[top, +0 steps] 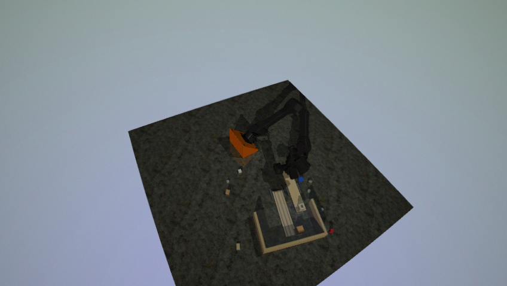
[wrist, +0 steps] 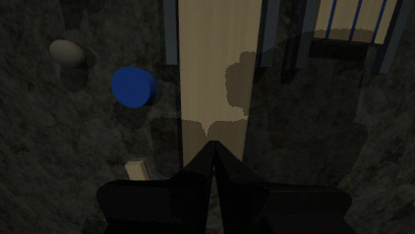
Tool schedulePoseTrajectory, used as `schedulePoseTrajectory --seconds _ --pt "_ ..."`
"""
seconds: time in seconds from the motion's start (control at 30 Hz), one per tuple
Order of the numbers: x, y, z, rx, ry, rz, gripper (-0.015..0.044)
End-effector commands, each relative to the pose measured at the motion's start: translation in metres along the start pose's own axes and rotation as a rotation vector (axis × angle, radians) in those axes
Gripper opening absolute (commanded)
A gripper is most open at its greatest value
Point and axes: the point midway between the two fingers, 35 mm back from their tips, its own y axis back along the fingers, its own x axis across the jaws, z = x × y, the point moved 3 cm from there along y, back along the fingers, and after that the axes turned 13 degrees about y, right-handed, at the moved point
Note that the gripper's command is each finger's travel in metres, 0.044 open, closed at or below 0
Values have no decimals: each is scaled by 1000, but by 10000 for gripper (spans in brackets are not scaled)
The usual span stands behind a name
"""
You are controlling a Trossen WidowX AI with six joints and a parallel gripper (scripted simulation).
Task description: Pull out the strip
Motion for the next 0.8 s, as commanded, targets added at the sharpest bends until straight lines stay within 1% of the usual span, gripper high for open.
schedulePoseTrajectory --seconds 0.0,0.77 --pt "1 -6 -11 27 -11 7 0" --pt "9 -5 -46 28 -13 7 0"
